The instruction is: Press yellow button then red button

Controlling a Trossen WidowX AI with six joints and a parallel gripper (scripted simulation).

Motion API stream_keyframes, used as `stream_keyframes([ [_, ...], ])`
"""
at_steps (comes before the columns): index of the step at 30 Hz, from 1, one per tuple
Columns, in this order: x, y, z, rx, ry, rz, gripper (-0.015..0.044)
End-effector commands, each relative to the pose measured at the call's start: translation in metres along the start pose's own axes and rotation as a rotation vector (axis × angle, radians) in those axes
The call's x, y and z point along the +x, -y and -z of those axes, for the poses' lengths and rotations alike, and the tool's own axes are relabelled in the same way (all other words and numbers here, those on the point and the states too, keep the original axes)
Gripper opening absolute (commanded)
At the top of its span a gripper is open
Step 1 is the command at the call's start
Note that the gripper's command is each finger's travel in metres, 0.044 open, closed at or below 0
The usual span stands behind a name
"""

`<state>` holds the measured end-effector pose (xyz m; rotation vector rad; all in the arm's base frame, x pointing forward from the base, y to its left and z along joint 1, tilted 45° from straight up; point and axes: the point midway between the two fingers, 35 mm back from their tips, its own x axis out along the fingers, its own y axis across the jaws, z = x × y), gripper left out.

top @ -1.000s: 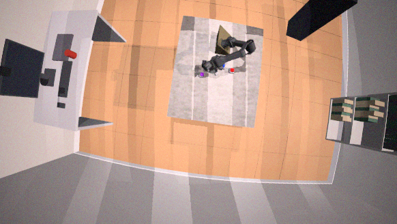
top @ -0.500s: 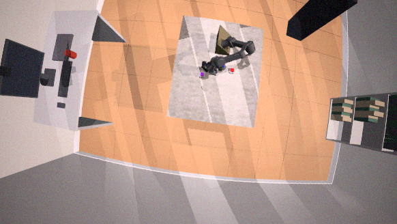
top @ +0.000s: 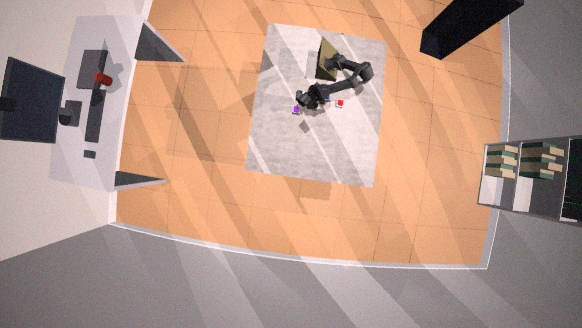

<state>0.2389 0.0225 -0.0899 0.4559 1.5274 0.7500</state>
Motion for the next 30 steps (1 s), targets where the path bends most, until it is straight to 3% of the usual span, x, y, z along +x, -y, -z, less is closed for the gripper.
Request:
stream_keyframes([
  [1,0.003,-0.001,0.003,0.011,-0.005,-0.008,0.002],
  [16,0.003,-0.001,0.003,0.011,-0.005,-0.008,0.002],
  [20,-0.028,0.0,0.002,0.01,-0.005,-0.006,0.002],
  [24,-0.033,0.0,0.002,0.011,-0.005,-0.007,0.002],
  [30,-0.092,0.001,0.002,0.011,-0.006,-0.005,0.002],
])
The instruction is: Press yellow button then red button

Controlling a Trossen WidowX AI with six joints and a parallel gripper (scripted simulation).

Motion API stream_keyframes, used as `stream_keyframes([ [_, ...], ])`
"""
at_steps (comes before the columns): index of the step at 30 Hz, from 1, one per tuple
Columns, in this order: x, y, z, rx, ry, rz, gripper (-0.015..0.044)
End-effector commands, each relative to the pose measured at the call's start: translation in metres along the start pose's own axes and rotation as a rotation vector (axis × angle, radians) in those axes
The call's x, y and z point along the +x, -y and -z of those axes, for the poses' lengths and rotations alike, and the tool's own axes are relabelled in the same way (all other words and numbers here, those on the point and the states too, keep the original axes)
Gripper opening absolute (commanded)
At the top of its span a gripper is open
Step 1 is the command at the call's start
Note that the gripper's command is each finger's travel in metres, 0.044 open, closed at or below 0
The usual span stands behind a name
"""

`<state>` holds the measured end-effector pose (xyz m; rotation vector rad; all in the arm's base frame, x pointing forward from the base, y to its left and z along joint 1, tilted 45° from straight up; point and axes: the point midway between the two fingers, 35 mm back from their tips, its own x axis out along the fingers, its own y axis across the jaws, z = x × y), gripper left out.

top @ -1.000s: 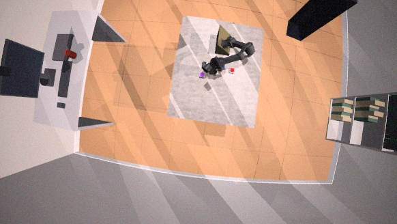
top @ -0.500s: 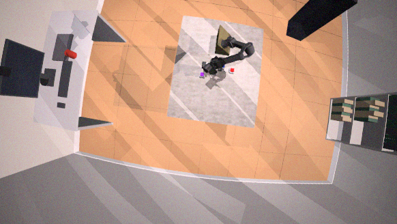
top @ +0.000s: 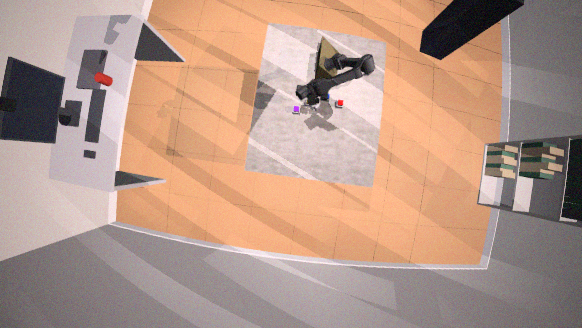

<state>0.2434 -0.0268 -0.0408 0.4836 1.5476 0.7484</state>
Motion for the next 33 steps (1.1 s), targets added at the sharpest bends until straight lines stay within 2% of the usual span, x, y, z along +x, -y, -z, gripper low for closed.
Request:
stream_keyframes([
  [1,-0.023,-0.001,-0.001,-0.014,0.006,0.012,0.002],
  [5,-0.024,-0.01,-0.004,-0.012,0.006,0.016,0.002],
  [12,-0.028,-0.112,-0.01,-0.006,0.01,0.034,0.002],
  [19,-0.022,-0.205,0.022,-0.011,0.006,0.007,0.002],
  [25,-0.019,-0.212,0.027,-0.011,0.004,0.002,0.002],
  [30,0.033,-0.212,0.026,-0.012,0.005,0.002,0.002],
  [33,0.041,-0.213,0.027,-0.012,0.005,-0.001,0.002],
])
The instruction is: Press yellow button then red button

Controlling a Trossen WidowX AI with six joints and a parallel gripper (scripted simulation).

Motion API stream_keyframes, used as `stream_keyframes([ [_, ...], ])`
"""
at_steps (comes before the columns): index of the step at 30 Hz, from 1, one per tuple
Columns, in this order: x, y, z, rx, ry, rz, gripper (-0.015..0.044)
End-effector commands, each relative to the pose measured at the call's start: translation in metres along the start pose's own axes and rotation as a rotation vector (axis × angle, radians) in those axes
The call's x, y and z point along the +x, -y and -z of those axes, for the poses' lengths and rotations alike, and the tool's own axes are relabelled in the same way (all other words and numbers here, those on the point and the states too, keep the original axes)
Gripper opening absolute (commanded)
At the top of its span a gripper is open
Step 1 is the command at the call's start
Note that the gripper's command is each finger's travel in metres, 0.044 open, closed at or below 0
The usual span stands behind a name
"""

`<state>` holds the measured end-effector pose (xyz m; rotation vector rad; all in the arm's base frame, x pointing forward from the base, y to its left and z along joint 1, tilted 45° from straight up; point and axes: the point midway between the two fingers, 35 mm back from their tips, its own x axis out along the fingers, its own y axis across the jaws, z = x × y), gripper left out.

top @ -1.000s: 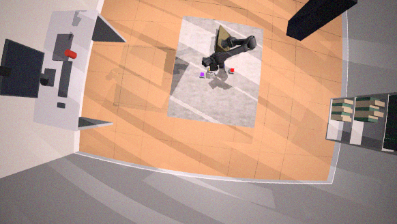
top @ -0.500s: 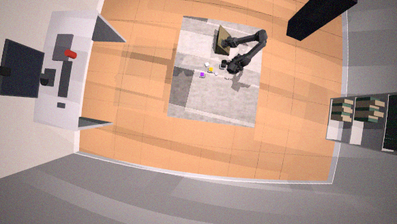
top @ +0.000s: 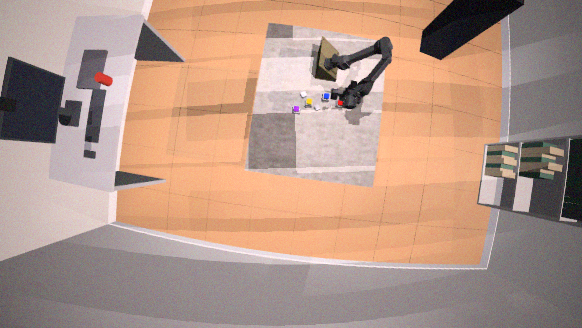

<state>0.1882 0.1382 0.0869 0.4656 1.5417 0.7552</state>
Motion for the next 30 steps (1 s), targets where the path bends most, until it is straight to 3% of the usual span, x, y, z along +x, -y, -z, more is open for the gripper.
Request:
stream_keyframes([
  [1,0.01,-0.001,0.001,0.004,0.005,-0.008,0.002],
  [30,0.044,-0.002,0.001,0.004,0.005,-0.009,0.002],
])
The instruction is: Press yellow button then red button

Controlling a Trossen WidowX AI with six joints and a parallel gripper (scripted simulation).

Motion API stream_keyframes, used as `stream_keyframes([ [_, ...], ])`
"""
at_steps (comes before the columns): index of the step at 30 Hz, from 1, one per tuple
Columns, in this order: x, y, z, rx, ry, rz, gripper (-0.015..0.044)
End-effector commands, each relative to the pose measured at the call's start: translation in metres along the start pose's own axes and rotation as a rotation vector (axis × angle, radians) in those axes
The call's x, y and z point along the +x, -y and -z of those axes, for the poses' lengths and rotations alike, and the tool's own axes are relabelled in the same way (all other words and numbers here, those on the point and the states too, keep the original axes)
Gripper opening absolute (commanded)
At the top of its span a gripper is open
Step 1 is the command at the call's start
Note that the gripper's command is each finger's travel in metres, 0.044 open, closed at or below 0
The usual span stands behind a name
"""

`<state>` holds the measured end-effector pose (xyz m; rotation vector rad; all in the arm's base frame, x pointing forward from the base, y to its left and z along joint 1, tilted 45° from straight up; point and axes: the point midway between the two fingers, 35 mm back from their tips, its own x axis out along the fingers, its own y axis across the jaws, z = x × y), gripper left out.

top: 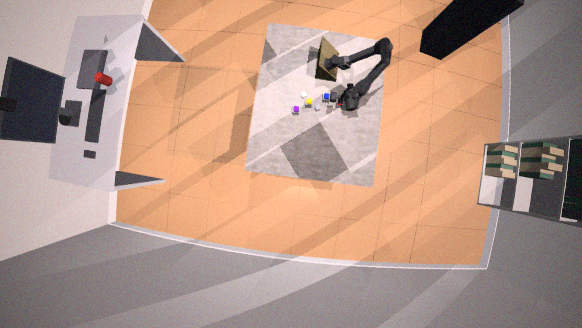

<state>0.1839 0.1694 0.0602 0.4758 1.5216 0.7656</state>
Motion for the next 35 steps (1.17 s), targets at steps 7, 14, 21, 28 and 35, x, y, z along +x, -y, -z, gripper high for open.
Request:
stream_keyframes([
  [7,0.003,0.002,0.003,0.012,-0.011,0.004,0.002],
  [14,-0.001,0.001,0.001,0.002,-0.003,0.001,0.002],
  [21,-0.031,0.002,0.002,0.012,-0.011,0.005,0.002],
  [28,-0.068,-0.039,-0.023,0.011,-0.01,0.005,0.0204],
  [35,-0.092,-0.065,-0.032,0.01,-0.009,0.005,0.0361],
])
